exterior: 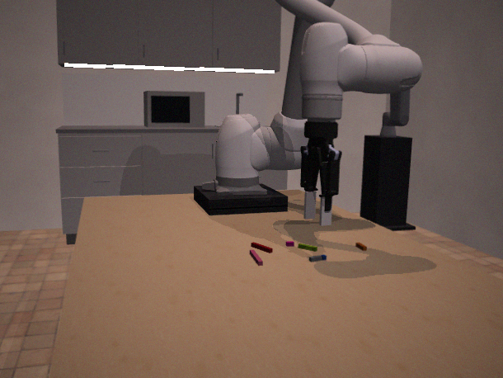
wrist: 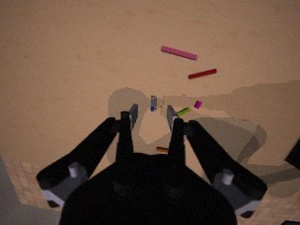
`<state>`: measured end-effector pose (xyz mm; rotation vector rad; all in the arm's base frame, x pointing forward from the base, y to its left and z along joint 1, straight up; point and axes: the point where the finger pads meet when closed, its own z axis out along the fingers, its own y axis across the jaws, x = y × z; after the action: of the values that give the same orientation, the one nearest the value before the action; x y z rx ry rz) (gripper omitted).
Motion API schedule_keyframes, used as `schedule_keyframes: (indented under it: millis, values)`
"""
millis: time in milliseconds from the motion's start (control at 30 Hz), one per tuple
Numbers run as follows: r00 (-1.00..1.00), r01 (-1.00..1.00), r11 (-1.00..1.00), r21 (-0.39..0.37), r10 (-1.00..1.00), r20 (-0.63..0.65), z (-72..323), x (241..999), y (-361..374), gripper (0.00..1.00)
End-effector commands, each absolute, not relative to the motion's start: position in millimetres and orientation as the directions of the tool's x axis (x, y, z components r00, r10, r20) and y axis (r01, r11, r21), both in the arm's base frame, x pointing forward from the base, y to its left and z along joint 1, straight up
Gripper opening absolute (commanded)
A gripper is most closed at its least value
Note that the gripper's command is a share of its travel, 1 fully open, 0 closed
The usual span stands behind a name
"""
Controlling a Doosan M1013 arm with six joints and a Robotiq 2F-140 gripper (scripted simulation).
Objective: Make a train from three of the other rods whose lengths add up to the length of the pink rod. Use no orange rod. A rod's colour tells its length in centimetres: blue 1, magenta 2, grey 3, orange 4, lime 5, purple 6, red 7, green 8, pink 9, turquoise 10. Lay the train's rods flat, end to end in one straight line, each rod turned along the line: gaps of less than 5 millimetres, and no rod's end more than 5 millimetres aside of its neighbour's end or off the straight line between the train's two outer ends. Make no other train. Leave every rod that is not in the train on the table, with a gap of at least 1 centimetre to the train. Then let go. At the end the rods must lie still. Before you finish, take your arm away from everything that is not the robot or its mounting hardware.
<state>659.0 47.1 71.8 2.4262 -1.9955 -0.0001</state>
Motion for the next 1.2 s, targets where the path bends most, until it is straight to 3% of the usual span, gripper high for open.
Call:
schedule_keyframes:
  millis: [0, 600, 900, 1167]
  values:
    - [0.193, -0.981, -0.193, 0.000, -0.981, 0.000, 72, 659, 47, 1.00]
    - [0.215, -0.977, -0.215, 0.000, -0.977, 0.000, 72, 658, 47, 1.00]
    - [0.474, -0.881, -0.474, 0.000, -0.881, 0.000, 69, 647, 49, 1.00]
    - [0.764, -0.646, -0.764, 0.000, -0.646, 0.000, 65, 631, 52, 1.00]
